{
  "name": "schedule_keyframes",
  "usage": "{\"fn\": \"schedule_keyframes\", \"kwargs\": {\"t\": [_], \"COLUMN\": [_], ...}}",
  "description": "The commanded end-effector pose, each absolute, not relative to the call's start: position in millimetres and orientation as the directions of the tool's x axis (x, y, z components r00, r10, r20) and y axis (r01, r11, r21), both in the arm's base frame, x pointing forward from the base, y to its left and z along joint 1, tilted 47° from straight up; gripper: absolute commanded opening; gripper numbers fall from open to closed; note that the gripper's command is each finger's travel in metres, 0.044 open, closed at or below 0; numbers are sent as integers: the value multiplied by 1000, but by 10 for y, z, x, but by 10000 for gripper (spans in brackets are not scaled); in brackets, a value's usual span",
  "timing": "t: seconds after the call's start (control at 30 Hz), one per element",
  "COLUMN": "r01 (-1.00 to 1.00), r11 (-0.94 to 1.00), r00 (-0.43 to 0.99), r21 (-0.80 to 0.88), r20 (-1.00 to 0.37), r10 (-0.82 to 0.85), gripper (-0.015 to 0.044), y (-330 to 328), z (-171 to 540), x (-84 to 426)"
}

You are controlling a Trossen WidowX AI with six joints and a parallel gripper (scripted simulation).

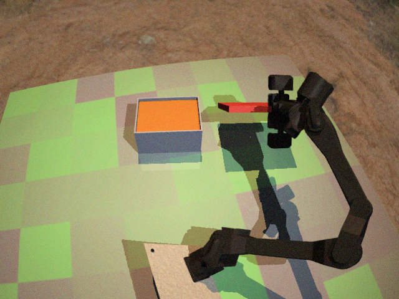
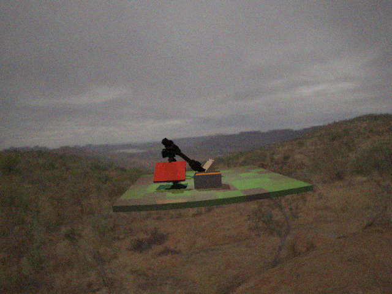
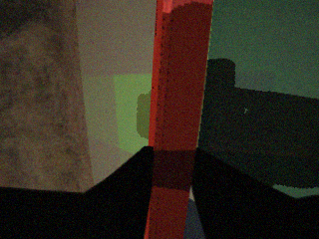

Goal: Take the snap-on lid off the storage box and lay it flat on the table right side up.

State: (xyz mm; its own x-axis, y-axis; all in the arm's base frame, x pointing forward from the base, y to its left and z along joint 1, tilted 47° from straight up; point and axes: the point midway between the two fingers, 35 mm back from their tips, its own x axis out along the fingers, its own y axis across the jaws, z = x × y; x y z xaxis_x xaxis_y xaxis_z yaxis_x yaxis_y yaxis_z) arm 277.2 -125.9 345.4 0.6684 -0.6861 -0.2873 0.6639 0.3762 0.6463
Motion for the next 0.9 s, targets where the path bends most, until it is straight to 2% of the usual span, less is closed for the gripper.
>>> {"fn": "schedule_keyframes", "kwargs": {"t": [0.0, 0.87], "r01": [656, 655], "r11": [385, 387], "r00": [679, 679], "r21": [649, 650], "r20": [-283, -281], "r10": [-678, -678], "gripper": [0, 0], "y": [-1264, -1414], "z": [3442, 3308], "x": [2779, 2762]}}
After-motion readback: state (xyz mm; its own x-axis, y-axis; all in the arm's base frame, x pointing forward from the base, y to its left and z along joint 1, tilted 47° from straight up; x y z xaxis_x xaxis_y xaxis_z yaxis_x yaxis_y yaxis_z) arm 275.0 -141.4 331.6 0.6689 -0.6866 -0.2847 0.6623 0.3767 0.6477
